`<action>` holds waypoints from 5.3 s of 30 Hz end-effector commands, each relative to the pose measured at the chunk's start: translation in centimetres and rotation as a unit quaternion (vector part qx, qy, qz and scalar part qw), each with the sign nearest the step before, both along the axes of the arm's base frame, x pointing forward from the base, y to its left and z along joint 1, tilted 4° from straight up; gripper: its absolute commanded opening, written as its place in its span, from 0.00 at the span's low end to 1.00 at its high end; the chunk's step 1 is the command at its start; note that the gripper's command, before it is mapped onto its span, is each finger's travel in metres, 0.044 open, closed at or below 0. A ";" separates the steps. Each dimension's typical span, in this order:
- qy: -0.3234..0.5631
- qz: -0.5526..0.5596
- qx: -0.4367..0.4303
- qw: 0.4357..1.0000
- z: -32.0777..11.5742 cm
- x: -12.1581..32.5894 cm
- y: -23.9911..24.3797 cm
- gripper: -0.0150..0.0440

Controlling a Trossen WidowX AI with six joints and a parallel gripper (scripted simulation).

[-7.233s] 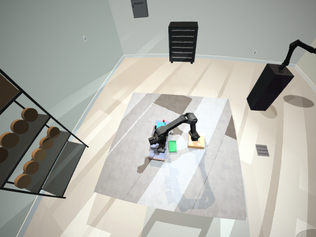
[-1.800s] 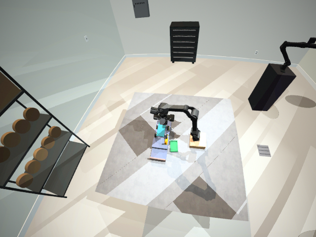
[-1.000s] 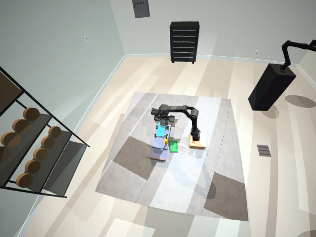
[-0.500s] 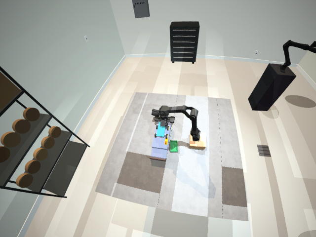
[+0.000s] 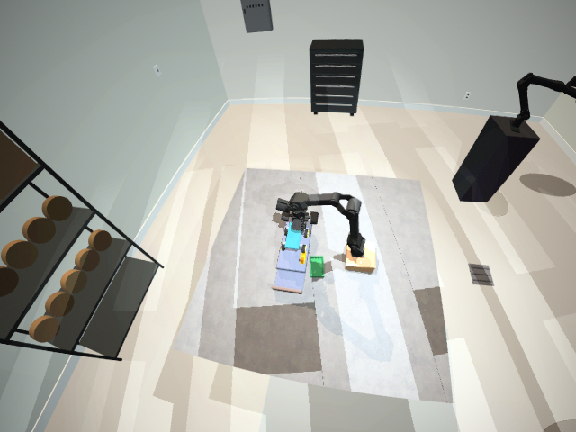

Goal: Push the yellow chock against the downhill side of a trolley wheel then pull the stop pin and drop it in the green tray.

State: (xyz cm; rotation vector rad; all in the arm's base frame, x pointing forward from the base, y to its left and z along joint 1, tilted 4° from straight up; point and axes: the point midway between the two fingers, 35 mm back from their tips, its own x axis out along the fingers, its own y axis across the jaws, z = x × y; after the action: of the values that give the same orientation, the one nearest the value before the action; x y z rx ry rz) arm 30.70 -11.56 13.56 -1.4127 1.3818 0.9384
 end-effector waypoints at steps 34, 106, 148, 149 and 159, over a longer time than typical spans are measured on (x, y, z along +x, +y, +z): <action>0.001 0.003 0.001 1.000 2.9 -0.4 0.6 0.25; 0.004 0.003 0.001 1.000 3.3 -8.8 -0.2 0.25; 0.003 0.003 0.008 1.000 0.7 -7.7 15.5 0.25; 0.003 0.003 0.008 1.000 0.6 -7.7 15.9 0.25; 0.004 0.003 0.010 1.000 0.1 -7.6 20.1 0.25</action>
State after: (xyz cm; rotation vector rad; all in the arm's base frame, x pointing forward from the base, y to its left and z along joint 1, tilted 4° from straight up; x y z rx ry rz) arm 23.05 7.42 13.66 -1.4085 1.3713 0.9620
